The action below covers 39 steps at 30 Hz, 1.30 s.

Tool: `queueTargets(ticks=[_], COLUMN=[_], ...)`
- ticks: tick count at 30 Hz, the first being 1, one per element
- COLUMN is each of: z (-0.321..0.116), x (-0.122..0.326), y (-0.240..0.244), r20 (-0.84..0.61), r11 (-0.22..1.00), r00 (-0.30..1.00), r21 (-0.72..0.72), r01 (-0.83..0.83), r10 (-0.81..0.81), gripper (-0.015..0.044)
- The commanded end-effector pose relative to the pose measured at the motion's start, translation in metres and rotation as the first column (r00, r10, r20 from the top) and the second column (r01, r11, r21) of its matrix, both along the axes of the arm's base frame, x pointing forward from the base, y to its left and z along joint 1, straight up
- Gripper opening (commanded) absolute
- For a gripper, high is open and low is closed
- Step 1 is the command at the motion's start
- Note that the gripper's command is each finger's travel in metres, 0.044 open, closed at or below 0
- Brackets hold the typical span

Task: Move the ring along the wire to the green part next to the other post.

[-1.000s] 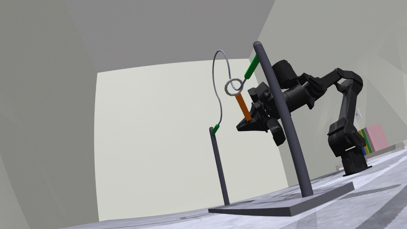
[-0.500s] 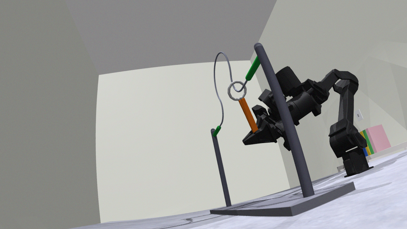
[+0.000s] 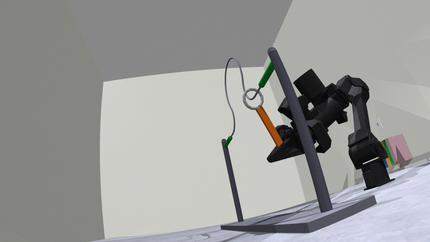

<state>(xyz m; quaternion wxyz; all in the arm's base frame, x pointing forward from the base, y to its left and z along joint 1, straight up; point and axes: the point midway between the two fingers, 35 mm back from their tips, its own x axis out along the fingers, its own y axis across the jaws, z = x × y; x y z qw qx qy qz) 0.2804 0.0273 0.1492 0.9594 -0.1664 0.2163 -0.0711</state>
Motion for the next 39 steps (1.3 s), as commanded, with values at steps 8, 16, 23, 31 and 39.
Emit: queueTargets(ticks=[8, 16, 23, 31, 39], z=[-0.005, -0.007, -0.007, -0.007, -0.007], x=[-0.001, -0.002, -0.002, -0.003, -0.003], y=[0.03, 0.047, 0.058, 0.069, 0.078], r20=[-0.008, -0.01, -0.011, -0.011, -0.01], r11=[0.984, 0.966, 0.956, 0.95, 0.949], r00=[1.0, 1.0, 1.0, 1.0, 1.0], r21=[0.177, 0.258, 0.294, 0.311, 0.315], r01=[0.002, 0.001, 0.001, 0.001, 0.001], r10=[0.0, 0.002, 0.002, 0.002, 0.002], gripper=[-0.015, -0.015, -0.015, -0.015, -0.015])
